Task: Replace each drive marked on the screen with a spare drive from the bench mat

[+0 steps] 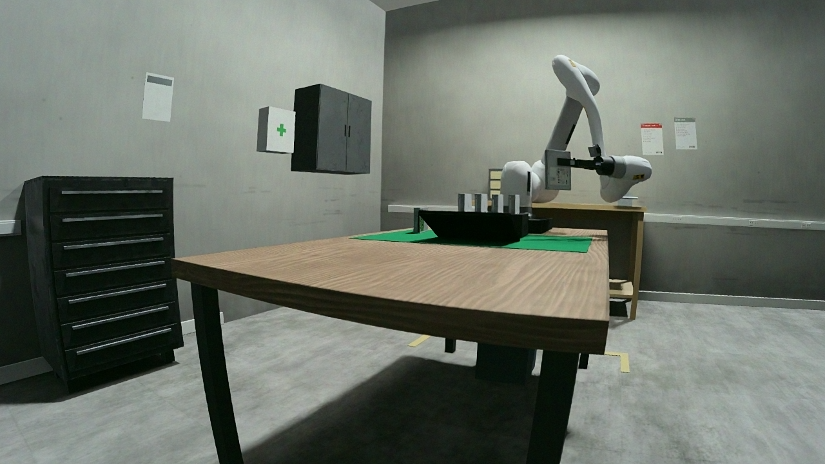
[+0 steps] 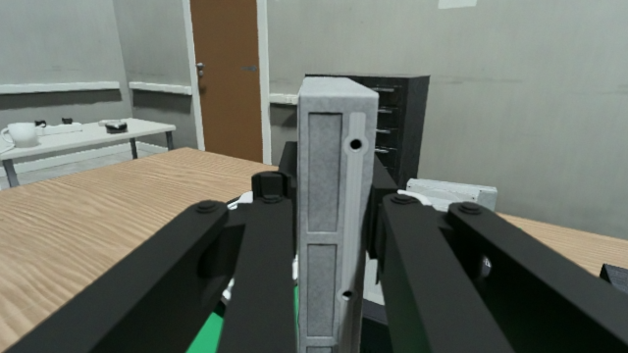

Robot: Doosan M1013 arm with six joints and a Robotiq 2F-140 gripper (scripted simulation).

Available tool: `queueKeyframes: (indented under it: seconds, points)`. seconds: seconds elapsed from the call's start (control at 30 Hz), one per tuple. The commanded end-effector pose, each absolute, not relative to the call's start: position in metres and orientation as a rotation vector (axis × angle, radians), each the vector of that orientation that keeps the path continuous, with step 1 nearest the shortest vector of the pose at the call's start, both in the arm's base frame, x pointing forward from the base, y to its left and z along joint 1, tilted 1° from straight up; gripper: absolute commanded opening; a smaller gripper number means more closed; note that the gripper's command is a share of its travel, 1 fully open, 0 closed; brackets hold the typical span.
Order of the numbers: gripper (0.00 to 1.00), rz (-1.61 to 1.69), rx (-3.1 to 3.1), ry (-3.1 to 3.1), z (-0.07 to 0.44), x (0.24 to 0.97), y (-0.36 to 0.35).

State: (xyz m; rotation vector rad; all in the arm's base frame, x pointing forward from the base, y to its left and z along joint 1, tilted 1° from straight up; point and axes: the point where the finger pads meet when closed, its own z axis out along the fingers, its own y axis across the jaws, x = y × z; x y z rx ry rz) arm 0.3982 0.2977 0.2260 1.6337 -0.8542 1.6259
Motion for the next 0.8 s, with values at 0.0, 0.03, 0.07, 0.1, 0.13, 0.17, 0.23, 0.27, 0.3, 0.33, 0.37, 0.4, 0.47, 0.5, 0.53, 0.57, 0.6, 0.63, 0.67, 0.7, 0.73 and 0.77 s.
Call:
queueKeyframes:
  seconds: [0.0, 0.03, 0.07, 0.1, 0.13, 0.17, 0.23, 0.27, 0.3, 0.33, 0.37, 0.4, 0.47, 0.5, 0.53, 0.57, 0.6, 0.63, 0.67, 0.7, 0.73, 0.77]
  points:
    - [0.1, 1.626, 1.634, -0.855, 0.2258, 0.3982, 0.2977]
    - [0.1, 1.626, 1.634, -0.855, 0.2255, 0.3982, 0.2977]
    - [0.1, 1.626, 1.634, -0.855, 0.2255, 0.3982, 0.2977]
    - [0.1, 1.626, 1.634, -0.855, 0.2255, 0.3982, 0.2977]
    - [0.1, 1.626, 1.634, -0.855, 0.2252, 0.3982, 0.2977]
    - [0.1, 1.626, 1.634, -0.855, 0.2249, 0.3982, 0.2977]
    - [0.1, 1.626, 1.634, -0.855, 0.2242, 0.3981, 0.2977]
    - [0.1, 1.626, 1.634, -0.855, 0.2238, 0.3981, 0.2977]
    - [0.1, 1.626, 1.634, -0.855, 0.2234, 0.3981, 0.2977]
    - [0.1, 1.626, 1.634, -0.855, 0.223, 0.3981, 0.2977]
    - [0.1, 1.626, 1.634, -0.855, 0.2225, 0.3981, 0.2977]
    - [0.1, 1.626, 1.634, -0.855, 0.222, 0.3981, 0.2976]
    - [0.1, 1.626, 1.634, -0.855, 0.2208, 0.3981, 0.2976]
    - [0.1, 1.626, 1.634, -0.855, 0.2202, 0.3981, 0.2976]
    - [0.1, 1.626, 1.634, -0.855, 0.2196, 0.3981, 0.2976]
    - [0.1, 1.626, 1.634, -0.855, 0.2189, 0.3981, 0.2976]
    - [0.1, 1.626, 1.634, -0.855, 0.2182, 0.3981, 0.2976]
    - [0.1, 1.626, 1.634, -0.855, 0.2182, 0.3981, 0.2976]
    - [0.1, 1.626, 1.634, -0.855, 0.2182, 0.3981, 0.2976]
    - [0.1, 1.626, 1.634, -0.855, 0.2174, 0.3981, 0.2976]
    - [0.1, 1.626, 1.634, -0.855, 0.2166, 0.3981, 0.2976]
    - [0.1, 1.626, 1.634, -0.855, 0.2158, 0.3981, 0.2976]
